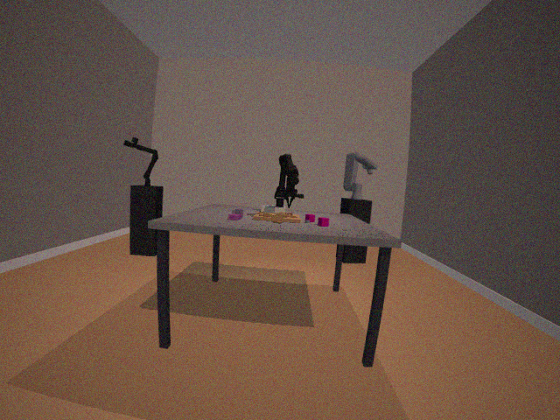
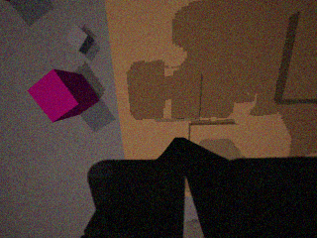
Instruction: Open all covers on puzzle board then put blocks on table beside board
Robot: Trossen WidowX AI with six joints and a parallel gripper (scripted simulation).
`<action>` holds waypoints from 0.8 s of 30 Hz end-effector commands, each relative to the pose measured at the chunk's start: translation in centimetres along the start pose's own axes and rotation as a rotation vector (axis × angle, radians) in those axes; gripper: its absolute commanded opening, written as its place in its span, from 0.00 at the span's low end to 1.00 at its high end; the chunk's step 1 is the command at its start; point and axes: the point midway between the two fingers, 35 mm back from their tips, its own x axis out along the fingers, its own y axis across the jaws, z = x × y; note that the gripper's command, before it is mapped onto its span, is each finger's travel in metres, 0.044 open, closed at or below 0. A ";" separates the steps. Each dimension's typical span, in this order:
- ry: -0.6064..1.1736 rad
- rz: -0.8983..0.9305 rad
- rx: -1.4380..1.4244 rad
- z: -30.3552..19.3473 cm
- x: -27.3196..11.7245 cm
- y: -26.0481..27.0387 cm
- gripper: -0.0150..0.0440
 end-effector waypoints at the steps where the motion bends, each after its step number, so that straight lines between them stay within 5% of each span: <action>1: 0.014 0.000 0.004 -0.3 0.7 0.0 0.25; 24: 0.014 0.000 0.004 -0.3 3.0 0.0 0.25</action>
